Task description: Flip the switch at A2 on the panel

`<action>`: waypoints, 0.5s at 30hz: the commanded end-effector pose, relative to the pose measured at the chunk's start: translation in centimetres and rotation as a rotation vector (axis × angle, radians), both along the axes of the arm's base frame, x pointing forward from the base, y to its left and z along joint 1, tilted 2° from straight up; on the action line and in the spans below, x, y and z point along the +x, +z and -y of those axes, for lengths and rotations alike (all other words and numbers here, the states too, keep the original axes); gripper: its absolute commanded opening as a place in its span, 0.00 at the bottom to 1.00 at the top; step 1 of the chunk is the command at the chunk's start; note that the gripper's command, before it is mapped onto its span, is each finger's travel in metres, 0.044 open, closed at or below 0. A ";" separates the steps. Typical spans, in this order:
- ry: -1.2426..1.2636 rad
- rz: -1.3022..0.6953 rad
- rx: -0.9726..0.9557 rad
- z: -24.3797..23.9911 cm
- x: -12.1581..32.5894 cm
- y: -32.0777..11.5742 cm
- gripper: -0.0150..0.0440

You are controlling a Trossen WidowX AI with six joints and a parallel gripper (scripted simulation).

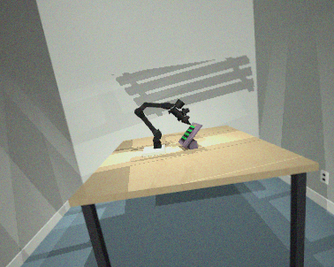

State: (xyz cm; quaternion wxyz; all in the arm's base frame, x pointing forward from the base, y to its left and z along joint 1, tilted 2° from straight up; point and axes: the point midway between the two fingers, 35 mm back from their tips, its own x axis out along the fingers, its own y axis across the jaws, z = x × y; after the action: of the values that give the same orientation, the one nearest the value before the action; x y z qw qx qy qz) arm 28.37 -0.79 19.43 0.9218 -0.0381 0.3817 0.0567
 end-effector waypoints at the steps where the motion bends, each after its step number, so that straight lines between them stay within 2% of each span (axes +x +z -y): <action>1: -0.005 -0.011 0.002 0.0 0.2 -0.7 0.25; 15: -0.005 -0.010 0.002 -0.1 0.8 -1.3 0.25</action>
State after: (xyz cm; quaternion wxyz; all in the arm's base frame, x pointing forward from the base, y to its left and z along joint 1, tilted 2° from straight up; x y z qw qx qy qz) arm 29.26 -0.69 18.43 0.9211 -0.0377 0.3833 0.0569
